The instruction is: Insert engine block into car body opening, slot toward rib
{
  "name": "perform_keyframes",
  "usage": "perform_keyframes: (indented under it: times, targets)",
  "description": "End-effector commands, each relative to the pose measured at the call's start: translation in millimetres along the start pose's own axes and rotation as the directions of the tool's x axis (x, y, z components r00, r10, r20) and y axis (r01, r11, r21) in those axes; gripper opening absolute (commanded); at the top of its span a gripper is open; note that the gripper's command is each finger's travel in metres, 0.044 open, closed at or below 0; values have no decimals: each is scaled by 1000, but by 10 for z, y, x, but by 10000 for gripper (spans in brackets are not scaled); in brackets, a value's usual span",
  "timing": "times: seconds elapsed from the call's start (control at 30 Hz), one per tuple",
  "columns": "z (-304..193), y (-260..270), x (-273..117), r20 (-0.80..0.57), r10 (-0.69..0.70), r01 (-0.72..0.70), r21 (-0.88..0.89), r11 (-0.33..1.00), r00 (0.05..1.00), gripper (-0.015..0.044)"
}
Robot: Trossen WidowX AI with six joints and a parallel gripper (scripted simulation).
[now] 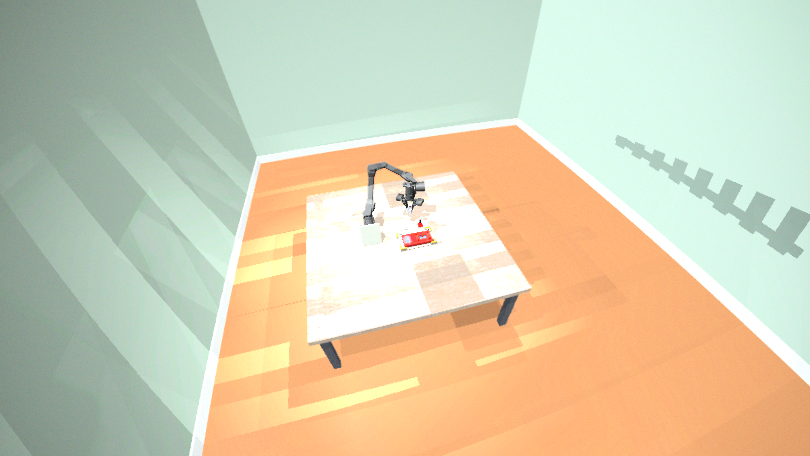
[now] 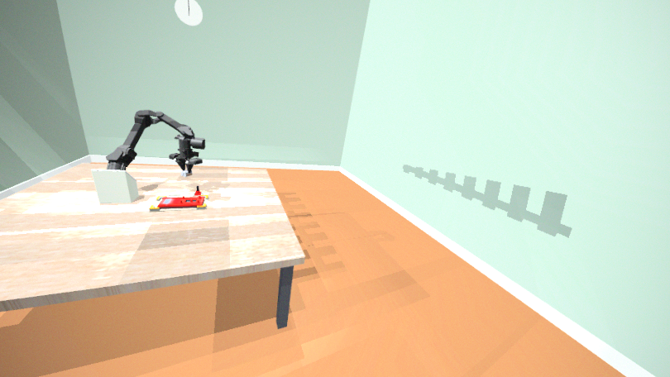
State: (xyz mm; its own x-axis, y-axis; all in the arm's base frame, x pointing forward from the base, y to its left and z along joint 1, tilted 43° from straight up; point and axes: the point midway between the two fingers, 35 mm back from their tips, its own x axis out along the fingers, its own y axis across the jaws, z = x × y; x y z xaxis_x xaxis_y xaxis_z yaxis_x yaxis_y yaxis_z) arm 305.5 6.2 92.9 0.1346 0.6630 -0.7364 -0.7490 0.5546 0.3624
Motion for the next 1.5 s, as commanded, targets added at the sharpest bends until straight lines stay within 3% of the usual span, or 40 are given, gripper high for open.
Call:
perform_keyframes:
  times: [0.0, 0.7, 1.47]
  targets:
    - [-65, -129, 25, -4, -7, 7, 66, 998, 1000, 0]
    - [-388, -650, 212, -6, -12, 13, 377, 926, 1000, 0]
    - [-850, -1152, 463, -2, -13, 12, 668, 744, 1000, 0]
